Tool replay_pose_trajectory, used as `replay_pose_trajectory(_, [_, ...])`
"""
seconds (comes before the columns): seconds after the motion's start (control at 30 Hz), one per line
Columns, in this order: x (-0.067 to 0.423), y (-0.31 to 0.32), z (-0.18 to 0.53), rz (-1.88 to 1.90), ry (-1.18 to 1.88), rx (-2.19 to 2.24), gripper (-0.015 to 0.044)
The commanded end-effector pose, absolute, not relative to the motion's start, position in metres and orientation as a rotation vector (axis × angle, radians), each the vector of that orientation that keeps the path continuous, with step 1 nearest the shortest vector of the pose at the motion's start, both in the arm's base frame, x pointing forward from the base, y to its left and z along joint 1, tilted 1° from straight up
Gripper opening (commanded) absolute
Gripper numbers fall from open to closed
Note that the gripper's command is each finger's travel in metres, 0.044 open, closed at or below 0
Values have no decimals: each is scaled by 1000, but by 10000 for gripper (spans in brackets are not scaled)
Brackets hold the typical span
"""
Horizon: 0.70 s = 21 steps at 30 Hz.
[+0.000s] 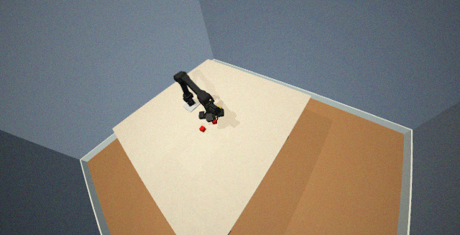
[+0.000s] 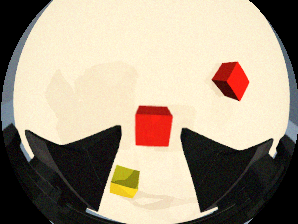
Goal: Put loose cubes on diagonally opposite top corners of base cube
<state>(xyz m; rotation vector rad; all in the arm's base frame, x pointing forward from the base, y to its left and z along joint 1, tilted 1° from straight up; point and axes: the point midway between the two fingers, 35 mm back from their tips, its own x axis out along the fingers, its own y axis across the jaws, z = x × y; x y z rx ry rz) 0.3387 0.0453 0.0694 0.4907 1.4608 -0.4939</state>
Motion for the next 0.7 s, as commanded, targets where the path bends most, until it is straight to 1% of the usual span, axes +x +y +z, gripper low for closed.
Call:
replay_pose_trajectory(0.0, [337,45,59,-497,1474,490,265])
replay_pose_trajectory(0.27, [337,45,49,-497,1474,490,265])
replay_pose_trajectory(0.47, [337,45,49,-497,1474,490,107])
replay_pose_trajectory(0.67, [338,43,50,-480,1466,483,105])
